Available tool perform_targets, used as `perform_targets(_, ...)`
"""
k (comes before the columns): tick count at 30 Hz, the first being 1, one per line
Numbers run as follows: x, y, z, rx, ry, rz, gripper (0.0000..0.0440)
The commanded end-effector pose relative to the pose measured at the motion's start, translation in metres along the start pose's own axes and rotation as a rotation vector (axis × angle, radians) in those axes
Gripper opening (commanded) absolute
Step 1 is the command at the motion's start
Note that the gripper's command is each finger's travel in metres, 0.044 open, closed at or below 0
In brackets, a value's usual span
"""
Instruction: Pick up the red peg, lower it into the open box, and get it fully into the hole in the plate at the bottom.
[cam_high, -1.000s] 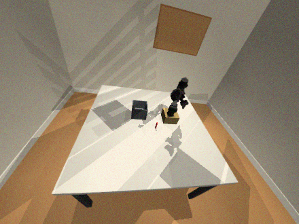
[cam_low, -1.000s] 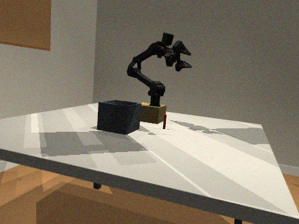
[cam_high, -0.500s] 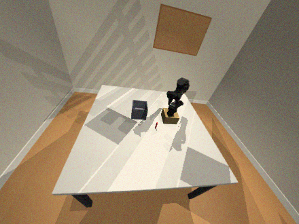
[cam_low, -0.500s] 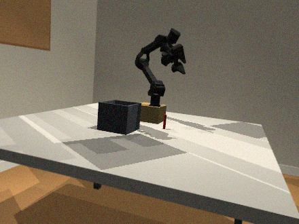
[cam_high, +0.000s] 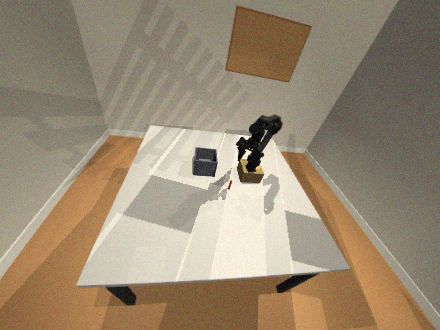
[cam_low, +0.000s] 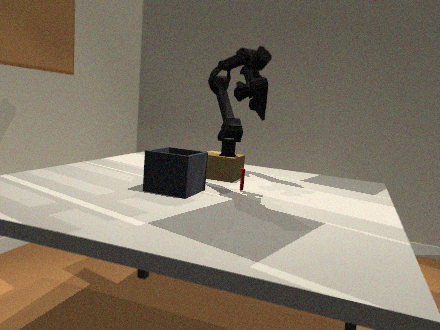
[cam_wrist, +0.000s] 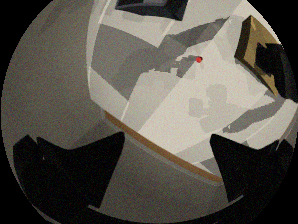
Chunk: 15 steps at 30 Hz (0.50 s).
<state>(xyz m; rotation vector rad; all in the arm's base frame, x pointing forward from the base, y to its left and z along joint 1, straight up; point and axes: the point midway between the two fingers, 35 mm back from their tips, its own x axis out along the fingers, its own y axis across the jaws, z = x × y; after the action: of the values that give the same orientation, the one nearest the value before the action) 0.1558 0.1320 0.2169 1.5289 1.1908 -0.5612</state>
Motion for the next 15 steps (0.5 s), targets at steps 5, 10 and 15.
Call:
perform_targets(5, 0.027, -0.003, 0.016, 0.029, -0.104, -0.132, 0.0440)
perform_targets(10, 0.044, -0.009, 0.026, 0.045, -0.158, -0.213, 0.0440)
perform_targets(15, 0.061, -0.016, 0.037, 0.055, -0.209, -0.287, 0.0440)
